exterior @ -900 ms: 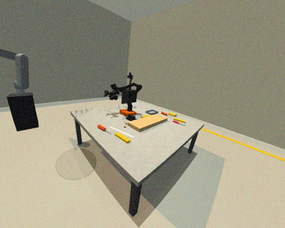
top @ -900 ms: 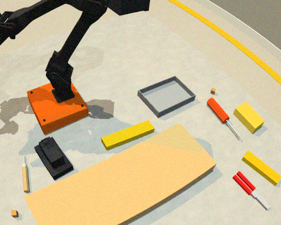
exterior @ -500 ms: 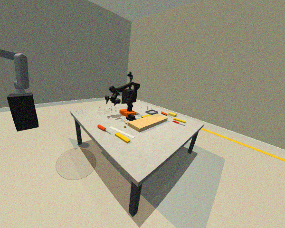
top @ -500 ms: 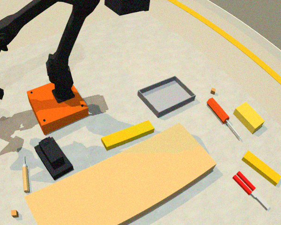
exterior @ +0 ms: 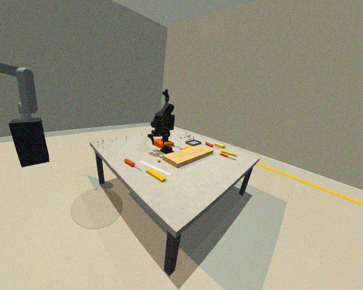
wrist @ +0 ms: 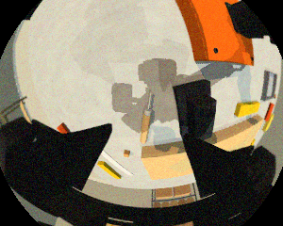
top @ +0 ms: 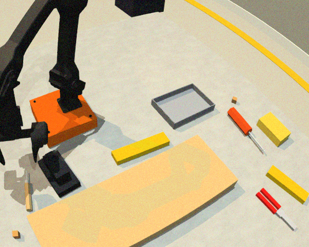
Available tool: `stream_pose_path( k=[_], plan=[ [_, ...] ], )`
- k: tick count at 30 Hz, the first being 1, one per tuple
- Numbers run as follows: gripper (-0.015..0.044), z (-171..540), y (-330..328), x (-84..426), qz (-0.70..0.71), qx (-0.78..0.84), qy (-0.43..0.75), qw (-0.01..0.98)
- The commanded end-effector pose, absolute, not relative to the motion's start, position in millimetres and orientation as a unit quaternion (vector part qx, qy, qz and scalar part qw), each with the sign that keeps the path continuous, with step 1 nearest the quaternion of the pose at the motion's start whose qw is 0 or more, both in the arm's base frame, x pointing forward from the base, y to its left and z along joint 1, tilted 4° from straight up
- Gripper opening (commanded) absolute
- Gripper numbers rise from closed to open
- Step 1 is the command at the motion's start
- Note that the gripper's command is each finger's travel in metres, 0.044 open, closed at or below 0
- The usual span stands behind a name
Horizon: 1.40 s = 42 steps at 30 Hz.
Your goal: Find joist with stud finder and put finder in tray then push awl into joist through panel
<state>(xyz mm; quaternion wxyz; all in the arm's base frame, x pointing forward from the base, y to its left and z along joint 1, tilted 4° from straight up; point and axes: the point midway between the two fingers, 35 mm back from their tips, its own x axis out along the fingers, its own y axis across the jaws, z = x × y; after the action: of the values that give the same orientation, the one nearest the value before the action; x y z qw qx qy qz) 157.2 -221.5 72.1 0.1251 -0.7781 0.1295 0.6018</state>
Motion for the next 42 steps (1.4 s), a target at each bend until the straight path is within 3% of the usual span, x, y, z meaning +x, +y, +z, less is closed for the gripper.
stream_pose_path(
  k=[1, 8, 42],
  plan=[
    [0.044, 67, -184, 175, 0.688, -0.721, 0.048, 0.074],
    [0.044, 68, -137, 184, 0.781, -0.622, -0.048, -0.026],
    [0.044, 45, -131, 196, 0.781, -0.623, -0.05, -0.026]
  ],
)
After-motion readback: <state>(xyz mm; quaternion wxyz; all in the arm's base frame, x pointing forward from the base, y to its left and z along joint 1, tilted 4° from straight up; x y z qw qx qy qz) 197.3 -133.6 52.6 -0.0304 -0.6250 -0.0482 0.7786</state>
